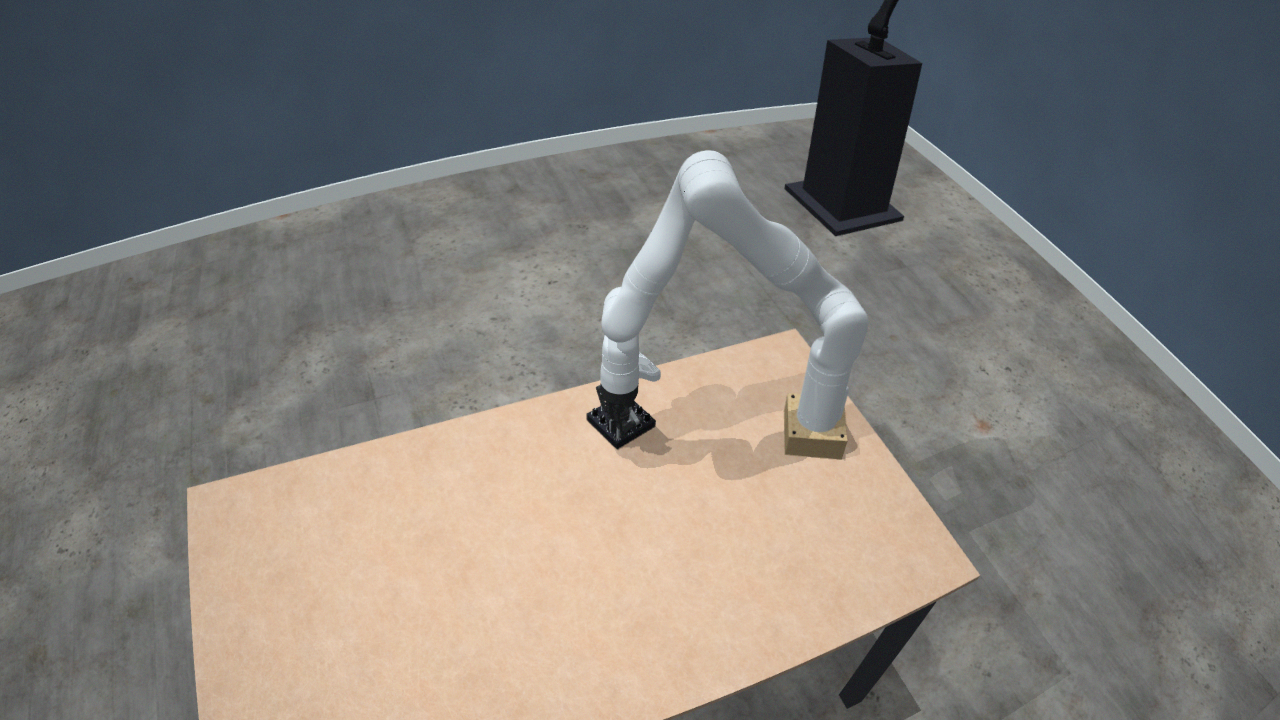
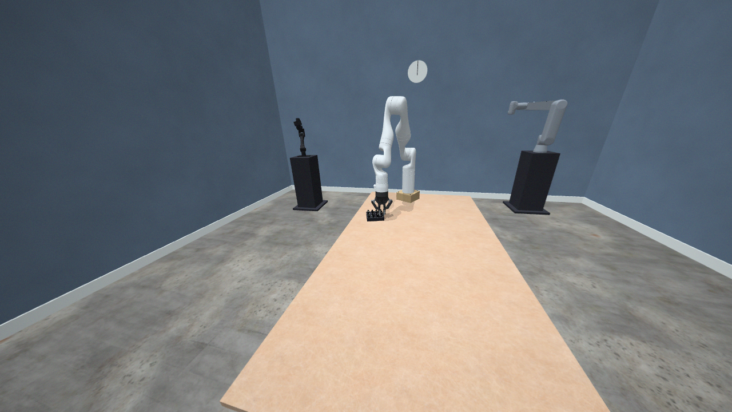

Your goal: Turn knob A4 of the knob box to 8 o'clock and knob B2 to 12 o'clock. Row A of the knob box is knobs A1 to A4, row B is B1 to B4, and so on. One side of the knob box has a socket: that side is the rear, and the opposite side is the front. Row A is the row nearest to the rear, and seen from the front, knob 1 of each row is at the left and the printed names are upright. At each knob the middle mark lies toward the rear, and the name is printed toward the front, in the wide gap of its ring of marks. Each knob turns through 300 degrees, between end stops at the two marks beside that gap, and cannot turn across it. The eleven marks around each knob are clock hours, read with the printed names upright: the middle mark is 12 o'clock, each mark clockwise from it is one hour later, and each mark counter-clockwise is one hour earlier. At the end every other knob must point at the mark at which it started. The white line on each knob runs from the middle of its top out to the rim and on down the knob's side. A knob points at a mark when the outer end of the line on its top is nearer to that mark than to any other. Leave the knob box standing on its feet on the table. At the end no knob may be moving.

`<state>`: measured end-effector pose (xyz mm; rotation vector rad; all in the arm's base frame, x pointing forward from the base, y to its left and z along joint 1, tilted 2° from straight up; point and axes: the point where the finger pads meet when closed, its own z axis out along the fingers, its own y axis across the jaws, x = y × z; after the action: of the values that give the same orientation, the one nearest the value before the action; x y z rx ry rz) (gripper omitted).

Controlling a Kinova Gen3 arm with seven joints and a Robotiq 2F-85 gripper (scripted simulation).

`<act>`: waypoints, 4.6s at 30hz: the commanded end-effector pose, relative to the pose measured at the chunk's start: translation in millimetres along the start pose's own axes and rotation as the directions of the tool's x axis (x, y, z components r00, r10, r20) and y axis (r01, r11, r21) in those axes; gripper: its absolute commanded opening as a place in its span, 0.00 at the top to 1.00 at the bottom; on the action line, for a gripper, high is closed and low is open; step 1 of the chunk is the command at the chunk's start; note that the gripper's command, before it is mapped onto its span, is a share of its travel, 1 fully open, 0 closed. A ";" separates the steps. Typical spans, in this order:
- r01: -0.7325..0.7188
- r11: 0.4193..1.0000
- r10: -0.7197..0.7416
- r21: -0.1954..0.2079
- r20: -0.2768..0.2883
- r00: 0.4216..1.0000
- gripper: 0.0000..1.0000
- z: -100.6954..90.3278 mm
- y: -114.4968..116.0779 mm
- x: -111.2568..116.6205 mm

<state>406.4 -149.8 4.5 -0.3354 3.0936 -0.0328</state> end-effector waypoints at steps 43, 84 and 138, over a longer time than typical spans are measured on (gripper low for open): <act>-0.001 1.000 0.001 -0.001 -0.002 1.000 0.81 3.5 -0.1 0.8; 0.006 1.000 -0.006 -0.001 -0.002 1.000 0.92 3.5 -0.1 0.8; 0.740 0.673 -0.740 -0.002 -0.001 0.673 0.92 3.4 -0.1 0.8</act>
<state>405.8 -148.3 0.4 -1.5380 2.7238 -0.0491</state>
